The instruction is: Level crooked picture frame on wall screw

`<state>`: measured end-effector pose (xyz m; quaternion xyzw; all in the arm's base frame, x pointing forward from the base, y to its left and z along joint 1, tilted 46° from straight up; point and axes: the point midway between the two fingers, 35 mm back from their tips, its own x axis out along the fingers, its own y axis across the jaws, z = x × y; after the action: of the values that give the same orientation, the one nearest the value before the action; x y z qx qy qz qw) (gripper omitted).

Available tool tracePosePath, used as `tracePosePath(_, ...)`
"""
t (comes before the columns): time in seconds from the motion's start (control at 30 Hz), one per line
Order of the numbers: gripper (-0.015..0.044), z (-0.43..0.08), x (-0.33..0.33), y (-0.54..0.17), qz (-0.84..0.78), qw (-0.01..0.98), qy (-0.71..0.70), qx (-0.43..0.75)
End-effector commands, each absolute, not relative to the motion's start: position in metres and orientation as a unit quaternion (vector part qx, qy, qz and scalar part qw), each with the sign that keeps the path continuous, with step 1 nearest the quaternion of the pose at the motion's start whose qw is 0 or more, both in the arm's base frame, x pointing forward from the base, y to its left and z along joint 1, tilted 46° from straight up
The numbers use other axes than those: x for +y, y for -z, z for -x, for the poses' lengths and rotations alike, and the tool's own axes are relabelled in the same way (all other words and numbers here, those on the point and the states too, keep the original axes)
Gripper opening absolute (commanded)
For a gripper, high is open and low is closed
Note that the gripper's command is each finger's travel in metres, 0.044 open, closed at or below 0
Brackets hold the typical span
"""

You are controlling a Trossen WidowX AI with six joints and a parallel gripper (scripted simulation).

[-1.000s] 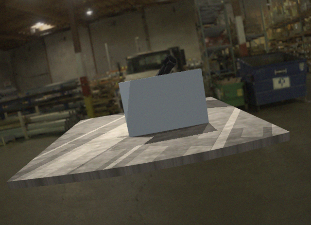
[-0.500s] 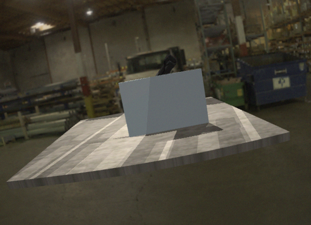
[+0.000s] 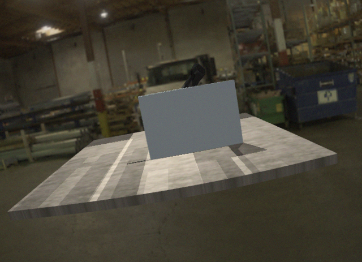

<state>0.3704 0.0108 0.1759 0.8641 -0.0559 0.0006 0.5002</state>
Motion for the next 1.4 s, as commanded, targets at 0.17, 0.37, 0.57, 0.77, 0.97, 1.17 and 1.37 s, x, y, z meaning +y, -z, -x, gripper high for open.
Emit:
tracePosePath(0.17,0.0247,-0.3711,0.012,-0.1764,-0.865,0.498,-0.003,-0.054)
tracePosePath(0.37,0.0207,-0.3711,0.012,-0.1764,-0.865,0.498,-0.003,-0.054)
tracePosePath(0.57,0.0167,-0.3711,0.012,-0.1764,-0.865,0.498,-0.003,-0.054)
tracePosePath(0.77,0.0127,-0.3711,0.012,-0.1764,-0.865,0.498,-0.003,-0.054)
tracePosePath(0.97,0.0087,-0.3711,0.012,-0.1764,-0.865,0.498,-0.003,-0.054)
tracePosePath(1.17,0.0027,-0.3711,0.012,-0.1764,-0.865,0.498,-0.003,-0.054)
tracePosePath(1.37,0.0,-0.3711,0.0119,-0.1764,-0.865,0.498,-0.003,-0.054)
